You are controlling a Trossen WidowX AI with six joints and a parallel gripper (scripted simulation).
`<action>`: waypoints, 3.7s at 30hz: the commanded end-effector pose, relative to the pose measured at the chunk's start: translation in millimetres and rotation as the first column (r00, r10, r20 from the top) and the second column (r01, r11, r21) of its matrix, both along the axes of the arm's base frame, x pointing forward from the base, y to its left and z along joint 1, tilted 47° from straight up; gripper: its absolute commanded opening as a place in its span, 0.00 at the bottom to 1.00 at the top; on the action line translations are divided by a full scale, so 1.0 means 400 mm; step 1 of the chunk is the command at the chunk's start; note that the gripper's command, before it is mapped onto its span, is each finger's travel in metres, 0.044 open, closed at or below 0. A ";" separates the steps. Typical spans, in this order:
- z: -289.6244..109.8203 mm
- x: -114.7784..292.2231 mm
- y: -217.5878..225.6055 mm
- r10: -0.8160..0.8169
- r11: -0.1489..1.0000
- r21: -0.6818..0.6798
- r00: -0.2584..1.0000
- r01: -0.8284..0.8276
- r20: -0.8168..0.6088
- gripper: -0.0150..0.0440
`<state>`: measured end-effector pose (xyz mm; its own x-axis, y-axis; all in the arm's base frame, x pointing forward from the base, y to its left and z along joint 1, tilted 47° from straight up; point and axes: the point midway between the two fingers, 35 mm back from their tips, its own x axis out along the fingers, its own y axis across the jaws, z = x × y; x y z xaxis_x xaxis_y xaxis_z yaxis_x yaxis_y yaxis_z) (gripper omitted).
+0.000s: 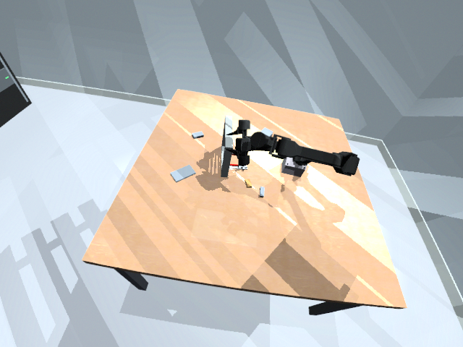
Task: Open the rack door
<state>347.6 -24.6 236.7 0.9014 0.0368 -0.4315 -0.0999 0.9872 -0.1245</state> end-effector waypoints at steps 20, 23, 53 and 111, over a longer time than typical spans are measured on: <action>-0.197 -0.064 -0.080 0.273 0.955 0.256 0.791 -0.152 -0.548 0.74; -0.206 -0.078 -0.087 0.318 0.935 0.322 0.752 -0.149 -0.577 0.74; -0.198 -0.132 -0.117 0.577 0.699 0.715 0.604 -0.017 -0.550 0.74; -0.298 -0.110 -0.005 0.586 0.718 0.696 0.518 0.024 -0.623 0.29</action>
<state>303.8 -26.9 117.7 0.1001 0.7159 -0.6910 -0.1397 0.6977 0.7026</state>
